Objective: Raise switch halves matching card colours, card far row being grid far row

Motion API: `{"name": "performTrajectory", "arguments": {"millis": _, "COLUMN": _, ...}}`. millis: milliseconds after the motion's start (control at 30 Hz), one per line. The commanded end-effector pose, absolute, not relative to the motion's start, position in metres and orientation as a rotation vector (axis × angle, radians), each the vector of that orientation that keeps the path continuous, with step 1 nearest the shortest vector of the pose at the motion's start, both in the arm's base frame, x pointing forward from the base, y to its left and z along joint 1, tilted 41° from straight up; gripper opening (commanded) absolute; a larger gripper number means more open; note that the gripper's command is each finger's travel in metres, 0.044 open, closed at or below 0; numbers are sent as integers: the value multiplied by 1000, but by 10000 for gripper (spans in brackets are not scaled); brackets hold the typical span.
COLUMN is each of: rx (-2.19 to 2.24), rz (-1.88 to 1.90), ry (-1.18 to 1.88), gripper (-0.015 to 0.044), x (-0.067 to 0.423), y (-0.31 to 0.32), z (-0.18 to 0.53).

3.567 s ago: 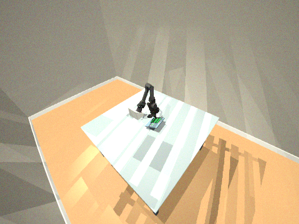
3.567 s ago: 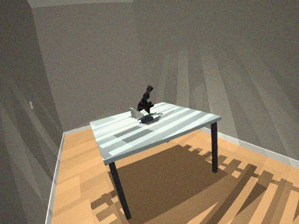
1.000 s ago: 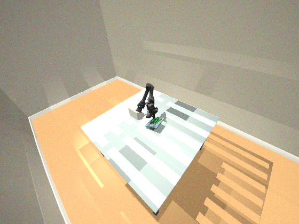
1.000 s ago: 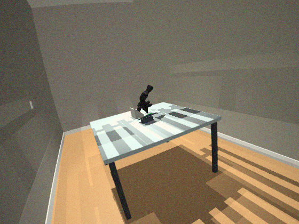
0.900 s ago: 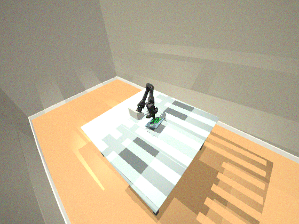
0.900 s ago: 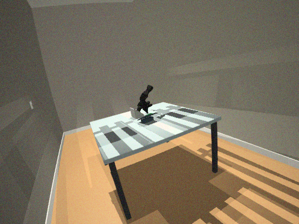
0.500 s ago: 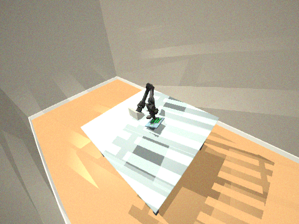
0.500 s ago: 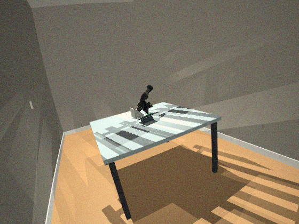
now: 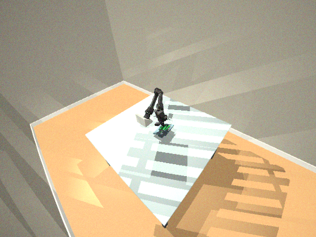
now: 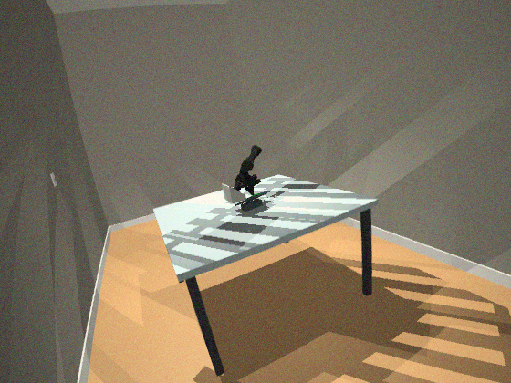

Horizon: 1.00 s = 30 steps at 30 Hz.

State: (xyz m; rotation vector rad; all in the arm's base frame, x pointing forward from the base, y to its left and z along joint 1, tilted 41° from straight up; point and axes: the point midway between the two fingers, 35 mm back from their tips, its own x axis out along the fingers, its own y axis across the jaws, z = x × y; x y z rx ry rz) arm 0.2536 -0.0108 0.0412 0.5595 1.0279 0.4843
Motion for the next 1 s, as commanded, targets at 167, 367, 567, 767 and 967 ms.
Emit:
{"name": "performTrajectory", "arguments": {"millis": 167, "rx": 562, "rz": 483, "ry": 1029, "gripper": 0, "x": 254, "y": -10, "z": 40}}
{"name": "performTrajectory", "arguments": {"millis": 367, "rx": 562, "rz": 483, "ry": 1029, "gripper": 0, "x": 254, "y": -10, "z": 40}}
{"name": "performTrajectory", "arguments": {"millis": 567, "rx": 562, "rz": 483, "ry": 1029, "gripper": 0, "x": 255, "y": -9, "z": 39}}
{"name": "performTrajectory", "arguments": {"millis": 767, "rx": 562, "rz": 483, "ry": 1029, "gripper": 0, "x": 255, "y": -9, "z": 39}}
{"name": "performTrajectory", "arguments": {"millis": 967, "rx": 562, "rz": 483, "ry": 1029, "gripper": 0, "x": 255, "y": -8, "z": 38}}
